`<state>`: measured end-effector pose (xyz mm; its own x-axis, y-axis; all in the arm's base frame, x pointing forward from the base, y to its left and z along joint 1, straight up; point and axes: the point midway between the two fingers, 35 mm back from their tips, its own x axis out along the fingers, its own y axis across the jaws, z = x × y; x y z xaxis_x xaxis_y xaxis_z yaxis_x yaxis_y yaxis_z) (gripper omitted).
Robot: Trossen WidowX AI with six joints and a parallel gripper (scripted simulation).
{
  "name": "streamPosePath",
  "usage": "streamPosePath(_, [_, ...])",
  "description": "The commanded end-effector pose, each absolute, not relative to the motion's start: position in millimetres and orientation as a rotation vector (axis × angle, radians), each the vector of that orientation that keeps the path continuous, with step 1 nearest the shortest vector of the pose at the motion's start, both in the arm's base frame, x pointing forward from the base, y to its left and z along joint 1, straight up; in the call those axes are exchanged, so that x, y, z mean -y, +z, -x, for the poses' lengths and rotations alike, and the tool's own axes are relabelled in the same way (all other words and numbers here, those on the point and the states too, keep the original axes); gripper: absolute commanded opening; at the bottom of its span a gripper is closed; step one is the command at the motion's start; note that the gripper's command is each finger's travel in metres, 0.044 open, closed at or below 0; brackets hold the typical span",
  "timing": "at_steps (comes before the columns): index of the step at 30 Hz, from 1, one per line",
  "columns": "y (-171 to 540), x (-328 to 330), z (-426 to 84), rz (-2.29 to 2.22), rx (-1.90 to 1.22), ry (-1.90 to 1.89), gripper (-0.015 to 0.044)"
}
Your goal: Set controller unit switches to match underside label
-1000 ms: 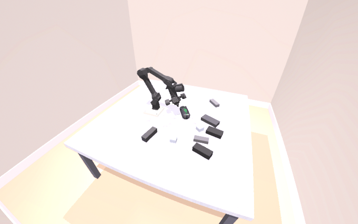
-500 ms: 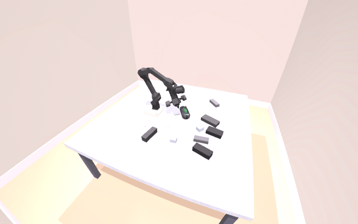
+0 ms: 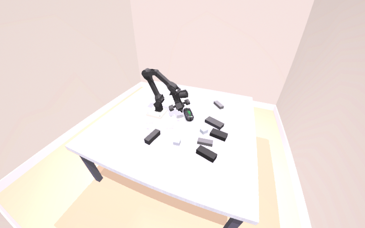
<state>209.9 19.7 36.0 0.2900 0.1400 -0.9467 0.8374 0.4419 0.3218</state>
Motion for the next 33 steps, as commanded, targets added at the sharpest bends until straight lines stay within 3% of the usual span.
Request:
streamPosePath(1, [26.9, -19.2, -206.4, -1.034, -1.216, -0.610, 0.0000])
streamPosePath(33, [21.7, -23.6, -214.2, -1.034, -1.216, -0.610, 0.0000])
